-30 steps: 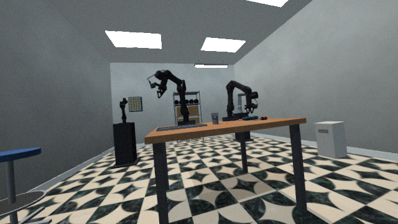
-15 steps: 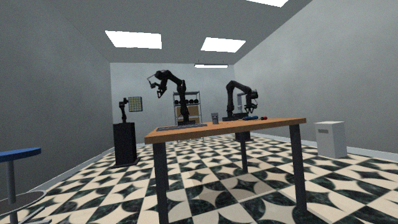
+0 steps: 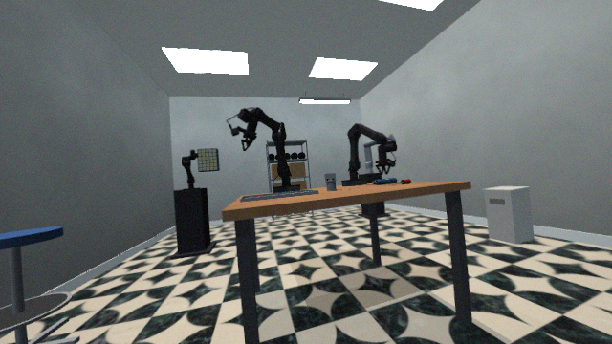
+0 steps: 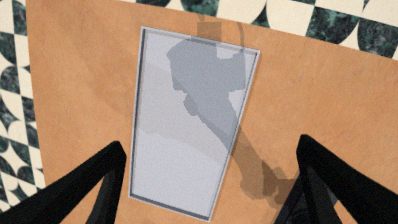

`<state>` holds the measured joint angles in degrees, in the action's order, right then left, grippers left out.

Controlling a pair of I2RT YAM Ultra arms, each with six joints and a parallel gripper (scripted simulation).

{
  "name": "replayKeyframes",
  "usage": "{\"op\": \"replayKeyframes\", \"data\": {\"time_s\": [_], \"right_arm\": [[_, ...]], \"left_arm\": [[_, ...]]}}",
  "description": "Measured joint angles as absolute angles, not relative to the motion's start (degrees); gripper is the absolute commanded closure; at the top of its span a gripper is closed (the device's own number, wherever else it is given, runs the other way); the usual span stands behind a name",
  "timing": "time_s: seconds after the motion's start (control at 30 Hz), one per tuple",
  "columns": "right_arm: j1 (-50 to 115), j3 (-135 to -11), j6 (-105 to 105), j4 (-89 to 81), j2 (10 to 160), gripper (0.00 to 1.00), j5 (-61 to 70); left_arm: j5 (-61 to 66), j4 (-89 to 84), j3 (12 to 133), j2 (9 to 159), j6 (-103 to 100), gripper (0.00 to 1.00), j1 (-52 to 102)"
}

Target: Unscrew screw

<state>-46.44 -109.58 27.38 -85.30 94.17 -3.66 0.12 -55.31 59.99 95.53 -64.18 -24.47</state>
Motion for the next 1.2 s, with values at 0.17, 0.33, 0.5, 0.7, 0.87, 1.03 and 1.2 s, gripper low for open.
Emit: {"op": "replayKeyframes", "data": {"time_s": [0.17, 0.33, 0.5, 0.7, 0.87, 1.03, 1.2], "right_arm": [[-46.4, -109.6, 27.4, -85.3, 94.2, 0.00, -3.7], [-46.4, -109.6, 27.4, -85.3, 94.2, 0.00, -3.7], [-46.4, -109.6, 27.4, -85.3, 94.2, 0.00, -3.7], [-46.4, -109.6, 27.4, -85.3, 94.2, 0.07, -3.7], [-46.4, -109.6, 27.4, -85.3, 94.2, 0.07, -3.7], [-46.4, -109.6, 27.4, -85.3, 94.2, 0.07, -3.7], [-46.4, -109.6, 27.4, -85.3, 94.2, 0.14, -3.7]], "left_arm": [[0.1, -55.2, 60.0, 95.5, -64.2, 0.35, -24.5], [0.1, -55.1, 60.0, 95.5, -64.2, 0.35, -24.5], [0.1, -55.1, 60.0, 95.1, -64.1, 0.35, -24.5], [0.1, -55.0, 60.0, 95.0, -64.1, 0.35, -24.5], [0.0, -55.1, 60.0, 95.0, -64.1, 0.35, -24.5], [0.0, -55.1, 60.0, 95.0, -64.1, 0.35, -24.5], [0.0, -55.1, 60.0, 95.0, -64.1, 0.35, -24.5]]}}
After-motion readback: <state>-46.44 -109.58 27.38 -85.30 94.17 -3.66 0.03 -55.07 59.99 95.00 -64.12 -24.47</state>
